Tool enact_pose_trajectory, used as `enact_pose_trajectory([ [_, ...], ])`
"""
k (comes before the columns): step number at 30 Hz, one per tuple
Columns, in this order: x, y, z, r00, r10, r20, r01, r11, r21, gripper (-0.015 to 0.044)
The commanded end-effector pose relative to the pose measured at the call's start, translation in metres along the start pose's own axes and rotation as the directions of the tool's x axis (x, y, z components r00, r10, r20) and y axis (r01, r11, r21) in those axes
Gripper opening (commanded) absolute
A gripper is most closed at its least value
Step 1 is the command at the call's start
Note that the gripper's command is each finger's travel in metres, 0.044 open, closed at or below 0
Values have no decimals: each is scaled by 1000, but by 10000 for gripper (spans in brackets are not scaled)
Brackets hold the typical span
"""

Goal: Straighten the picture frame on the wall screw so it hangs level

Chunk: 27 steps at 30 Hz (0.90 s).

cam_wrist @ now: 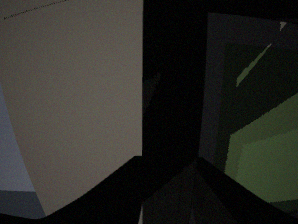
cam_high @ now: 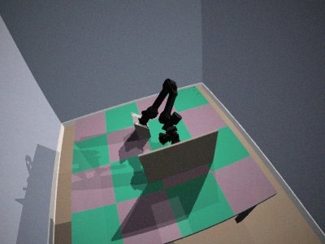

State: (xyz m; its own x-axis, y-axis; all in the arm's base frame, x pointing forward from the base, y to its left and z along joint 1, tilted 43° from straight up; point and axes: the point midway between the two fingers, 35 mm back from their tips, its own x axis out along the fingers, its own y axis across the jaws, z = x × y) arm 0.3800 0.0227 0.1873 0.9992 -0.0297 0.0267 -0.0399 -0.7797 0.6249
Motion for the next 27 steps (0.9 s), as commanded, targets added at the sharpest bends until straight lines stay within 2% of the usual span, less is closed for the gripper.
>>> enact_pose_trajectory([
  [1,0,3,1,1000,12,0,-12,1000,1,0],
  [27,0,-2,0,1000,12,0,-12,1000,1,0],
])
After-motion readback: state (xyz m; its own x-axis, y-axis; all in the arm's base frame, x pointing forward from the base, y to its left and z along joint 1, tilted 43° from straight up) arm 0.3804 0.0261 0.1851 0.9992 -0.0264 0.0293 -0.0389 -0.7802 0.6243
